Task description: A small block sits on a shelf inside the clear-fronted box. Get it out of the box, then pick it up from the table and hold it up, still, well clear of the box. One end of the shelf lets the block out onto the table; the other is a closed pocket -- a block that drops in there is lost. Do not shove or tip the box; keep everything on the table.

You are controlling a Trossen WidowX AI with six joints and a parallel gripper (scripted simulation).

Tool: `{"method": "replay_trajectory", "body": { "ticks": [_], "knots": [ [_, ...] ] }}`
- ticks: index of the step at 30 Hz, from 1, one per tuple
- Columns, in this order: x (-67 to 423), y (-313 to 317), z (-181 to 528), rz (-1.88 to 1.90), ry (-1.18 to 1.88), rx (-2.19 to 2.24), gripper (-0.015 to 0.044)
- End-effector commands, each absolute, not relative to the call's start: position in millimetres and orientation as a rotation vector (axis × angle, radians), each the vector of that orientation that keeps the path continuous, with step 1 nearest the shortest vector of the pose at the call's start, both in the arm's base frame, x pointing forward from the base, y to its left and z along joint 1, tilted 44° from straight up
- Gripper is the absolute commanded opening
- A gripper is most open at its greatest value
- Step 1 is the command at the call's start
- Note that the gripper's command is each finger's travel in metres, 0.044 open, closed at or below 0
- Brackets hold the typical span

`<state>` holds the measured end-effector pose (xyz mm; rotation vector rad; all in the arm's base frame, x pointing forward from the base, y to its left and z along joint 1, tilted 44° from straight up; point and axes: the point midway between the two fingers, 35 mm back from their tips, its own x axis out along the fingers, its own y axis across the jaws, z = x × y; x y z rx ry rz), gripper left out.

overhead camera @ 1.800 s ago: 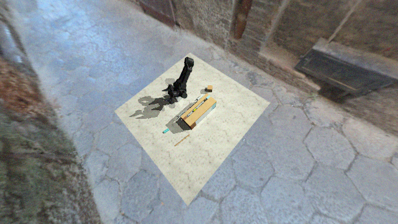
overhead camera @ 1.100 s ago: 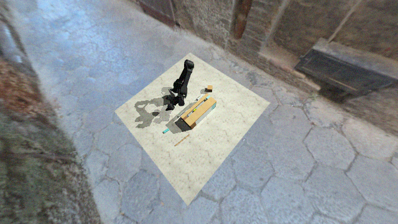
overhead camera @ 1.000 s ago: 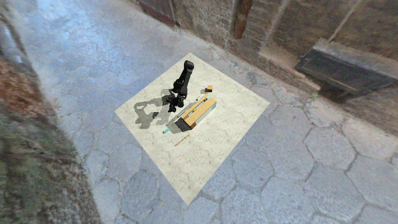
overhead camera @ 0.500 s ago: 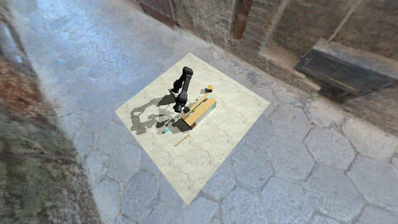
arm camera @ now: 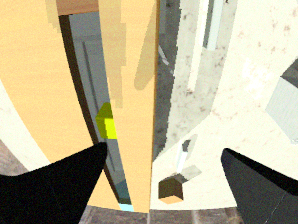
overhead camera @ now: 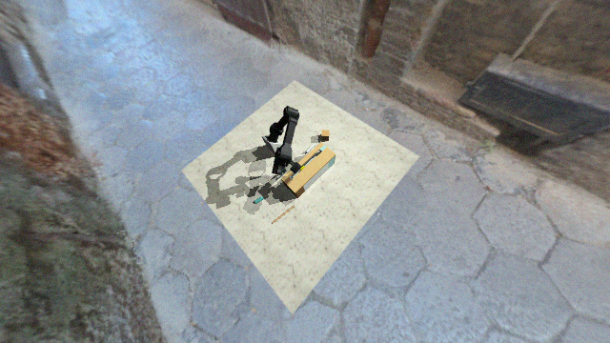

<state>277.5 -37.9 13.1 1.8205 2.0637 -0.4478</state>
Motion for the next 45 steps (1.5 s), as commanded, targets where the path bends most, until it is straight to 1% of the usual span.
{"method": "replay_trajectory", "body": {
  "ticks": [1, 45],
  "knots": [
    [279, -34, 9, -0.443, 2.063, 1.827, 0.0400],
    [279, 9, -37, -0.434, 2.059, 1.817, 0.0400]
  ]
}}
